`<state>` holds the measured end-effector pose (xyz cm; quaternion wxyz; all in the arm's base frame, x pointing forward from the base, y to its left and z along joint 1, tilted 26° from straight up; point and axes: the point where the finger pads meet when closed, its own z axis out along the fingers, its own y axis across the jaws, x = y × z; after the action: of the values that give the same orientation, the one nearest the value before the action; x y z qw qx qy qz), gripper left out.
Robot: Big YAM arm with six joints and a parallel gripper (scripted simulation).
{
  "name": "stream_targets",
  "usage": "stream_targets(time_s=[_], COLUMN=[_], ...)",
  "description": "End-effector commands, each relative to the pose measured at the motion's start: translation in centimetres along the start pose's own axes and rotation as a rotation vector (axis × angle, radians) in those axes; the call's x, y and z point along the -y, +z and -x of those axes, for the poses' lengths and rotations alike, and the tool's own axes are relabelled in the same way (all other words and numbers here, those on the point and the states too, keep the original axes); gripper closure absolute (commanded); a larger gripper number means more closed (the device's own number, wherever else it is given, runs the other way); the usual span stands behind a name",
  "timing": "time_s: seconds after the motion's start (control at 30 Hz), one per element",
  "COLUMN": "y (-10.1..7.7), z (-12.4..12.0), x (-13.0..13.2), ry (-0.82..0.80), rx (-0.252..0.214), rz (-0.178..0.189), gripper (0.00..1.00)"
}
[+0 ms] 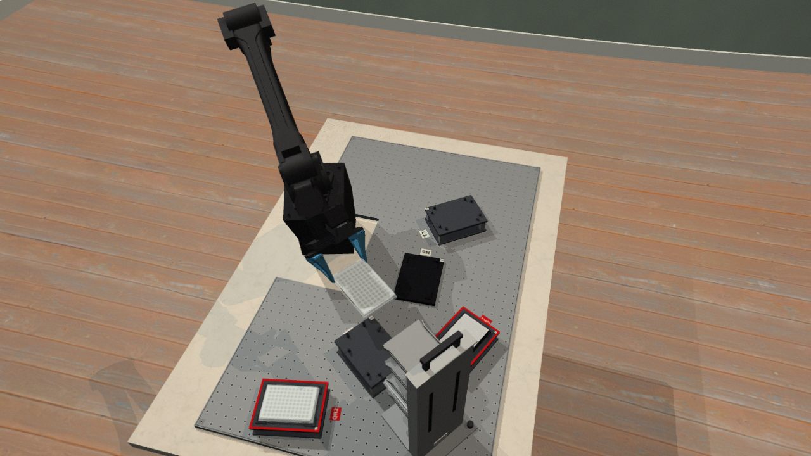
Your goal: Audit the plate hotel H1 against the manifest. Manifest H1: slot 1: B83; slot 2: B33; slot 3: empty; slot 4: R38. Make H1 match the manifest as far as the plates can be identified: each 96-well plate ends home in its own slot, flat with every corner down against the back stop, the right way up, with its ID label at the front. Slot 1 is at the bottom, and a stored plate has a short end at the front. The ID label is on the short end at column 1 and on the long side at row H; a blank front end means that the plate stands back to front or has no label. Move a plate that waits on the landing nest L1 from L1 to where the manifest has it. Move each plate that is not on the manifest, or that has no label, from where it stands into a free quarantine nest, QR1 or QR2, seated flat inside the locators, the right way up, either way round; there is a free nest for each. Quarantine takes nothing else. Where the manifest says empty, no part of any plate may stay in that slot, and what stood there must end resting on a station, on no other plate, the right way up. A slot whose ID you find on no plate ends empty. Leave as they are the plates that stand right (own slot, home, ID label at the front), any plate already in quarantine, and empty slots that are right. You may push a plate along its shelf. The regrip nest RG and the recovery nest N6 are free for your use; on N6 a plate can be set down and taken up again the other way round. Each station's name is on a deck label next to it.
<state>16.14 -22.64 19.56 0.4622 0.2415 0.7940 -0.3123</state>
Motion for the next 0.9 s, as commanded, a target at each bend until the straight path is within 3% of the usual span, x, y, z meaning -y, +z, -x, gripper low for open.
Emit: stream_targets(time_s=[0.0, 0.43, 0.47, 0.53, 0.67, 0.73, 0.83, 0.87], y=[-0.6, -0.6, -0.4, -0.7, 0.0, -0.2, -0.2, 0.8], z=[2.1, 2.1, 1.9, 4.2, 3.2, 4.7, 4.8, 1.4], x=[0.6, 0.6, 0.2, 0.9, 0.5, 0.9, 0.9, -0.2], ry=[-0.003, -0.003, 0.007, 0.001, 0.004, 0.001, 0.002, 0.008], rx=[0.035, 0.035, 0.016, 0.068, 0.048, 0.071, 0.071, 0.014], rz=[-0.009, -0.009, 0.005, -0.013, -0.006, -0.013, -0.013, 0.007], gripper=[0.14, 0.14, 0.14, 0.14, 0.14, 0.14, 0.14, 0.14])
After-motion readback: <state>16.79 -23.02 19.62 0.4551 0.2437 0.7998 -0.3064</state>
